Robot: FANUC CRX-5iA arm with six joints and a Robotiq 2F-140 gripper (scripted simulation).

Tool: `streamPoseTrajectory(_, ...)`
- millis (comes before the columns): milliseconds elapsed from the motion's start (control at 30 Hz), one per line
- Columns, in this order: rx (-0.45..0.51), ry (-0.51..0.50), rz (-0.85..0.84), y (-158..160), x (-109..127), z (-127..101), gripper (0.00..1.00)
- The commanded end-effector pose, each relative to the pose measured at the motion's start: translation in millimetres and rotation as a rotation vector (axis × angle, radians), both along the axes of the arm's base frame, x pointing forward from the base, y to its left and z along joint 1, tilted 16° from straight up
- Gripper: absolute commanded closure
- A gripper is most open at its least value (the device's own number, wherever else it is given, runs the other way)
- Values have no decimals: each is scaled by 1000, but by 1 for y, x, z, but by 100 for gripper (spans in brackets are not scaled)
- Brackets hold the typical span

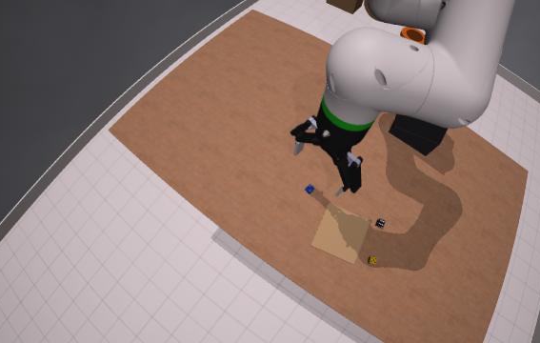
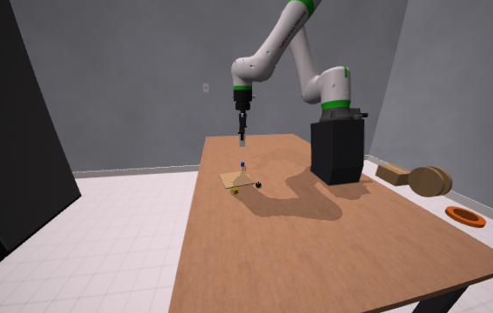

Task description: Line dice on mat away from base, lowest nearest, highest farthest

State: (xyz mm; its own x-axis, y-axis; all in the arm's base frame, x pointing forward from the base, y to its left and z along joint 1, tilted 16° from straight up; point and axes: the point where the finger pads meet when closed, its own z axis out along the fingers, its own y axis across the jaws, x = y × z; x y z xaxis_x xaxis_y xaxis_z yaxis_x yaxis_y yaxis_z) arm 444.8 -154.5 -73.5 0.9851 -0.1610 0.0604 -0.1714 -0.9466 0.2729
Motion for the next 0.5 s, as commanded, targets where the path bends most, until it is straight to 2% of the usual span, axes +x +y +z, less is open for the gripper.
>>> streamPoseTrajectory(0, -1, -1, -1, 0, 0, 0, 0)
streamPoseTrajectory(467, 0, -10, -31, 0, 0, 0, 0)
